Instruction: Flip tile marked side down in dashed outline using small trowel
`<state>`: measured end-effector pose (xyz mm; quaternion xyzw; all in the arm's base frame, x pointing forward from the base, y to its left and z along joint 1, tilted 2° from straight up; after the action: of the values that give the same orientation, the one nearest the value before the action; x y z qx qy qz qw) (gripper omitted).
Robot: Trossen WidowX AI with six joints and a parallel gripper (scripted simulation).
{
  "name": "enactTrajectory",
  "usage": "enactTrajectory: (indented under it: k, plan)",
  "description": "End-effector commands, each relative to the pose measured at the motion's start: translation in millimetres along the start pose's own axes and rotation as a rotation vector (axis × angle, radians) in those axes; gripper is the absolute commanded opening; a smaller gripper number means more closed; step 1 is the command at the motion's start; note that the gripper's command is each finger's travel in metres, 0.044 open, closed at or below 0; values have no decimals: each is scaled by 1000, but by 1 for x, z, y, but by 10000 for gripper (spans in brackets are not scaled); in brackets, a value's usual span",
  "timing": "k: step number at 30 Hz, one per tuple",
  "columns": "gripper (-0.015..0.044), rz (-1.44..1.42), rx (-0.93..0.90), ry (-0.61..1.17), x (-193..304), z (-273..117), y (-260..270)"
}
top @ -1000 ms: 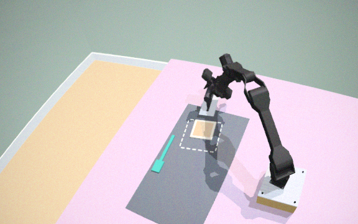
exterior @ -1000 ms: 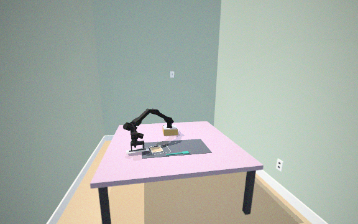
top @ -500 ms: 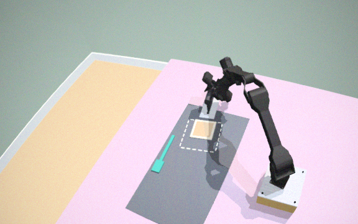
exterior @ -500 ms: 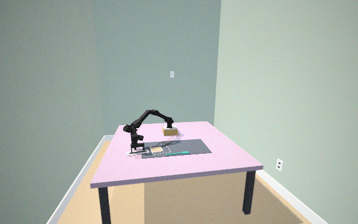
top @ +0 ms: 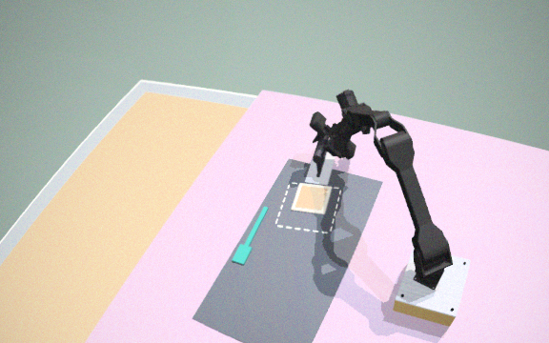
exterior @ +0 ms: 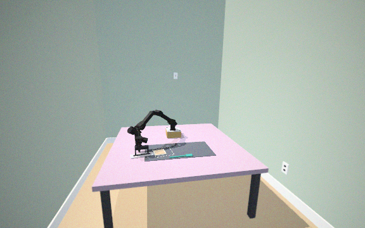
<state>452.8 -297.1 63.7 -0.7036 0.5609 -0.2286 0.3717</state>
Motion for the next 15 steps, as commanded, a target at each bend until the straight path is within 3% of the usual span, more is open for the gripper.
enactTrajectory:
  k: [1,15]
  plan:
    - [0,1,-3,-7,-9,3,-1]
    - [0,-1,-2,-9,-23,2,2]
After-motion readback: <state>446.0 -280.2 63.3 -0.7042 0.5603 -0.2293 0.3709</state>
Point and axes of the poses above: the point midway between the two fingers, 35 mm back from their tips, its own z axis out along the fingers, its own y axis across the jaws, x = y × z, the point moved 9 cm from there along -z, back along the fingers, and after that the axes turned 8 degrees about z, right-handed, at the moved point
